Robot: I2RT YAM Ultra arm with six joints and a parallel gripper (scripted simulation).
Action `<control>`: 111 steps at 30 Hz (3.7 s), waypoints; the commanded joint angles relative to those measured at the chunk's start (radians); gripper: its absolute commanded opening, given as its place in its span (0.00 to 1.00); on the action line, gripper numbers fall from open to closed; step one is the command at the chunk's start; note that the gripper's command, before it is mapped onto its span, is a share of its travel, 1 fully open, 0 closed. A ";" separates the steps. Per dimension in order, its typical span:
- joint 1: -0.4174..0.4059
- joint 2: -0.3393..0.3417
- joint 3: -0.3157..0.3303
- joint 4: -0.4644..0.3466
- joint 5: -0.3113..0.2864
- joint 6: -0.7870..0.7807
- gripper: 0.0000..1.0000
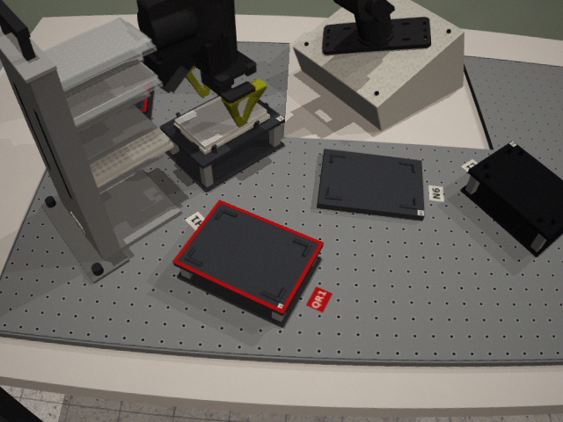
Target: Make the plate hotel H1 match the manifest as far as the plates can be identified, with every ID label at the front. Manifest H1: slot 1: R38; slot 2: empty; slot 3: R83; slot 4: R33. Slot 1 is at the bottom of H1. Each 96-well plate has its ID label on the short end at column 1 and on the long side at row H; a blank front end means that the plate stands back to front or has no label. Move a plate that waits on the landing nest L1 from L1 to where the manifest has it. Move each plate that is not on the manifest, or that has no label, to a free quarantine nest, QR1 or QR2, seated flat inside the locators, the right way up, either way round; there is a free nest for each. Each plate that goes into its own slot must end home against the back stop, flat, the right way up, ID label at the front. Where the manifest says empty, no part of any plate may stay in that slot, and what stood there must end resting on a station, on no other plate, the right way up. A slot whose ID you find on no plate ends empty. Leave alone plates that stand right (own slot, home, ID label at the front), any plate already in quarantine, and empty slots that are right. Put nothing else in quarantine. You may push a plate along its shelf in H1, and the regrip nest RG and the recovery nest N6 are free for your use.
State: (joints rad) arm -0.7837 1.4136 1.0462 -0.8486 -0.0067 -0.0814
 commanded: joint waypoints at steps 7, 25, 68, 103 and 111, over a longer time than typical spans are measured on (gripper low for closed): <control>0.011 0.030 -0.038 0.069 0.006 0.009 1.00; 0.003 0.035 -0.040 0.099 0.002 0.003 0.85; 0.015 -0.029 0.026 -0.005 0.006 0.009 0.85; 0.012 -0.078 0.102 -0.130 0.006 0.010 0.85; 0.012 -0.089 0.123 -0.162 0.006 0.010 0.85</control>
State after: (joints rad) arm -0.7765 1.3609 1.1316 -0.9813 -0.0055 -0.0799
